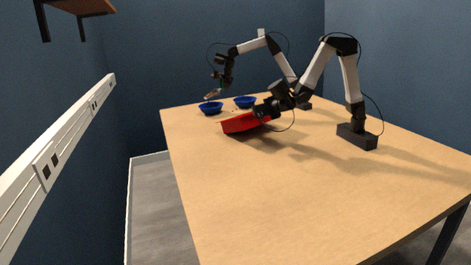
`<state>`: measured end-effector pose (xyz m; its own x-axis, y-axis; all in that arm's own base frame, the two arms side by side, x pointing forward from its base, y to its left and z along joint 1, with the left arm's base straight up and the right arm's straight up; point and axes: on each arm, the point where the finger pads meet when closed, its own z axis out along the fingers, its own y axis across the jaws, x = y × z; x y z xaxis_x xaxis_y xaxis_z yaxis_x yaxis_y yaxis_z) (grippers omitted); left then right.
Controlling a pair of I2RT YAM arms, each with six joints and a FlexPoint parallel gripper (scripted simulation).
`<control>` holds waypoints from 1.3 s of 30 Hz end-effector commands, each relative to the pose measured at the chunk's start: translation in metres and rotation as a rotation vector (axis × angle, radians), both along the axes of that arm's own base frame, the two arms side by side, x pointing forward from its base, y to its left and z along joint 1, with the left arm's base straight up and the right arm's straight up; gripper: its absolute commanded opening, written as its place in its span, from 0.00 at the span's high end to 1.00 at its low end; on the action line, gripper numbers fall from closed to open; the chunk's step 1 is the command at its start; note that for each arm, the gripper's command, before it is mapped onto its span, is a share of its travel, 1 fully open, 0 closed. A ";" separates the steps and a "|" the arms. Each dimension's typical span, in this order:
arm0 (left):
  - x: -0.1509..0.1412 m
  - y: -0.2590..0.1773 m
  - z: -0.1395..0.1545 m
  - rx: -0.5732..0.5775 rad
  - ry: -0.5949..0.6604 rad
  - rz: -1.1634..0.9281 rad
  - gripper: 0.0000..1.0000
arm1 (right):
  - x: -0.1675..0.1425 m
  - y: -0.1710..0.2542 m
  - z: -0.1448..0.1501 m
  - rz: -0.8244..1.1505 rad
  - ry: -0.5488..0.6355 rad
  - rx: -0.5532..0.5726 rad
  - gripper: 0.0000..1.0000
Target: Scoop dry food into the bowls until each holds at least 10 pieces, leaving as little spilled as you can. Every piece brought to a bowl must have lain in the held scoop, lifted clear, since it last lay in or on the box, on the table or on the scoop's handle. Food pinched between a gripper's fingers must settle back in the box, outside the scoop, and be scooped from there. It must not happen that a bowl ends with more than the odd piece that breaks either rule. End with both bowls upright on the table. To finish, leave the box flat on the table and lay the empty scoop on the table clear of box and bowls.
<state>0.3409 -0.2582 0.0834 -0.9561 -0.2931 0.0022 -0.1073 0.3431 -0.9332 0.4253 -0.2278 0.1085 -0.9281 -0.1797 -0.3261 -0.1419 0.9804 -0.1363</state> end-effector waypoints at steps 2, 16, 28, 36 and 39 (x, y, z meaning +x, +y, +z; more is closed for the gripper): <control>0.000 -0.003 0.004 -0.013 -0.034 -0.028 1.00 | 0.006 -0.004 0.012 0.080 0.027 -0.056 1.00; 0.000 -0.003 0.004 -0.013 -0.034 -0.028 1.00 | 0.007 -0.013 0.017 0.149 0.067 -0.103 1.00; 0.000 -0.003 0.004 -0.013 -0.034 -0.028 1.00 | 0.014 -0.012 0.026 0.155 0.036 -0.124 1.00; 0.000 -0.003 0.004 -0.013 -0.034 -0.028 1.00 | 0.011 -0.011 0.021 0.154 0.046 -0.110 1.00; 0.000 -0.003 0.004 -0.013 -0.034 -0.028 1.00 | 0.007 -0.010 0.015 0.152 0.062 -0.103 1.00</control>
<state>0.3409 -0.2582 0.0834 -0.9561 -0.2931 0.0022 -0.1073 0.3431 -0.9332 0.4274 -0.2361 0.1203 -0.9118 -0.3383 -0.2328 -0.2959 0.9343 -0.1985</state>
